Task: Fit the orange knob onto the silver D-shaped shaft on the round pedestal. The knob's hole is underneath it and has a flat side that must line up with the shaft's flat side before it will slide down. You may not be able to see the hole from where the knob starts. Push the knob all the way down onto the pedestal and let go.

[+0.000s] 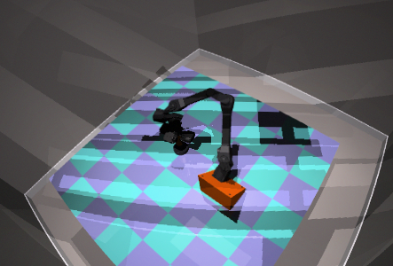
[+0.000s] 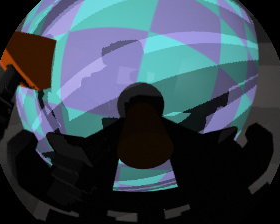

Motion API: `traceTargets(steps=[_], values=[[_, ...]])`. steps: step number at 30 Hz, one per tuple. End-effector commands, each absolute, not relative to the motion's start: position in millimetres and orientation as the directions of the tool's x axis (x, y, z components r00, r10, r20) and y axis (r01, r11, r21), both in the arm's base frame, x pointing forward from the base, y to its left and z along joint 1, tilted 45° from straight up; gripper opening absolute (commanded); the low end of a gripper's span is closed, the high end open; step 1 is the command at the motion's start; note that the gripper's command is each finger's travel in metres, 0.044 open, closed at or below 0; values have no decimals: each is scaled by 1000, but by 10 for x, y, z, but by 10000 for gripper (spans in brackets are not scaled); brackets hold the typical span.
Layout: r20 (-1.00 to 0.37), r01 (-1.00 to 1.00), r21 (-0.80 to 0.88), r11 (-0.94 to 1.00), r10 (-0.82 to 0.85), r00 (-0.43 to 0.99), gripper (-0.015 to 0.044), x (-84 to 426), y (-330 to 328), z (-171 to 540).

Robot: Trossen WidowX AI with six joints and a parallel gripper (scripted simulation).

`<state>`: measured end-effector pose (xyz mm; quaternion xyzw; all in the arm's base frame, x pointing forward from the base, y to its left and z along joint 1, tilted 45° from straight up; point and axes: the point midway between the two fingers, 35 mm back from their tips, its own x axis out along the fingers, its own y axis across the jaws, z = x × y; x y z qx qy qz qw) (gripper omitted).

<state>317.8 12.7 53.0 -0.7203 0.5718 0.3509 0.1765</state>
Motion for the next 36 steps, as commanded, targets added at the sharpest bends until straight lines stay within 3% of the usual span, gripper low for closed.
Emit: traceTargets(steps=[1, 21, 28, 36], values=[[-706, -946, 150, -288, -701, 102, 0, 3164, 122, 526], [-706, -946, 150, -288, -700, 102, 0, 3197, 149, 552], [-706, -866, 283, -412, -700, 102, 0, 3202, 152, 551], [-706, -861, 290, -418, -701, 102, 0, 3190, 129, 526]])
